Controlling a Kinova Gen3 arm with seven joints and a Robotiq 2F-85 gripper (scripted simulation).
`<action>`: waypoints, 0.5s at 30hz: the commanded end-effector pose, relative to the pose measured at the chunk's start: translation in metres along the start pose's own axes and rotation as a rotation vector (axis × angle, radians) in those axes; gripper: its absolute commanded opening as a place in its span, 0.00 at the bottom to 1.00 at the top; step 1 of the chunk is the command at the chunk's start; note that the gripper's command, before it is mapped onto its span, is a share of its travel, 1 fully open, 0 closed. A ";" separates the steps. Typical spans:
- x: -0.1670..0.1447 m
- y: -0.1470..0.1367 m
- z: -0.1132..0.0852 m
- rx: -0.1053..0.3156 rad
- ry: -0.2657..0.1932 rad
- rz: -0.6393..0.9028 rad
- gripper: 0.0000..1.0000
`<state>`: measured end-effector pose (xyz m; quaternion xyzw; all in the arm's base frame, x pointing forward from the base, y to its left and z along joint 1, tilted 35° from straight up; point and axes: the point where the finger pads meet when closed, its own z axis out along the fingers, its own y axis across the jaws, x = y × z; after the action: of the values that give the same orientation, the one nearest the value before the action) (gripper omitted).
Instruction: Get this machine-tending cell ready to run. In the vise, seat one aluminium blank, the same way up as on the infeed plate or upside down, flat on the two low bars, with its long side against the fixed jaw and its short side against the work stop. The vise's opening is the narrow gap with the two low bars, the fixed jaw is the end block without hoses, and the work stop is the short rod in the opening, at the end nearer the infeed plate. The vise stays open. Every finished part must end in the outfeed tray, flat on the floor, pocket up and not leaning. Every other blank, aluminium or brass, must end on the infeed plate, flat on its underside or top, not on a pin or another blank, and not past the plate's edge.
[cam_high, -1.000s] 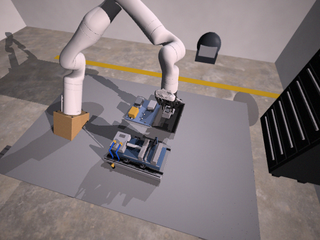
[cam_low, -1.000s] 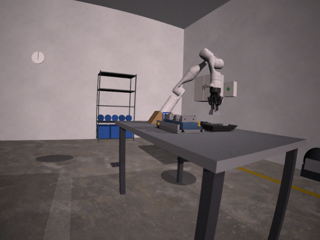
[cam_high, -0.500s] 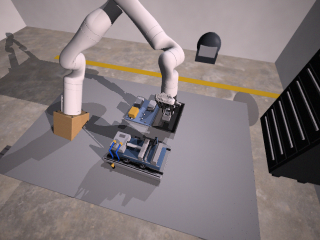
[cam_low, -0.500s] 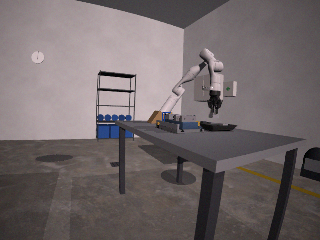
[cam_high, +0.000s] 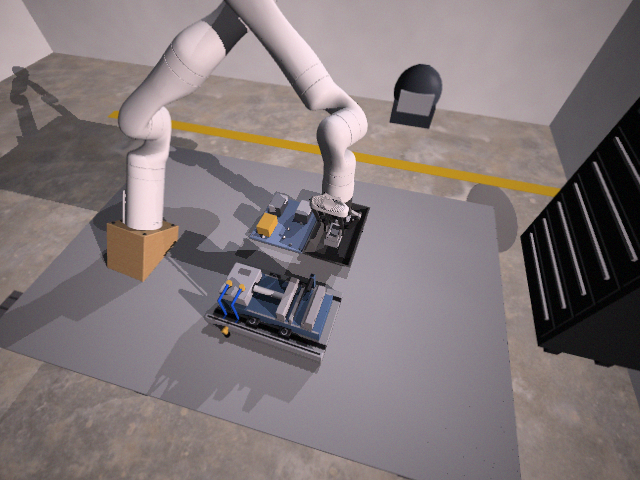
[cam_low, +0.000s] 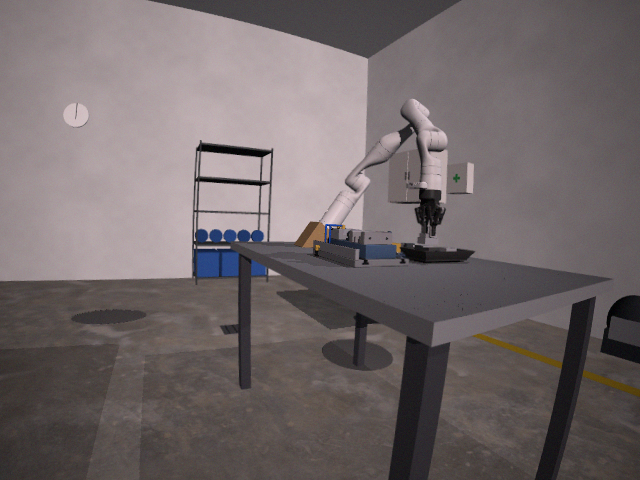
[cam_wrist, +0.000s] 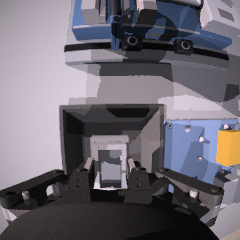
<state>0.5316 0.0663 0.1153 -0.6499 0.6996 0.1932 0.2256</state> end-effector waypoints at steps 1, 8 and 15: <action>0.000 0.001 0.006 -0.005 -0.001 0.001 0.00; 0.000 0.001 0.018 -0.005 -0.001 0.001 0.00; 0.000 0.001 0.025 -0.005 -0.001 0.001 0.00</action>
<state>0.5324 0.0788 0.0973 -0.6501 0.6993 0.1943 0.2250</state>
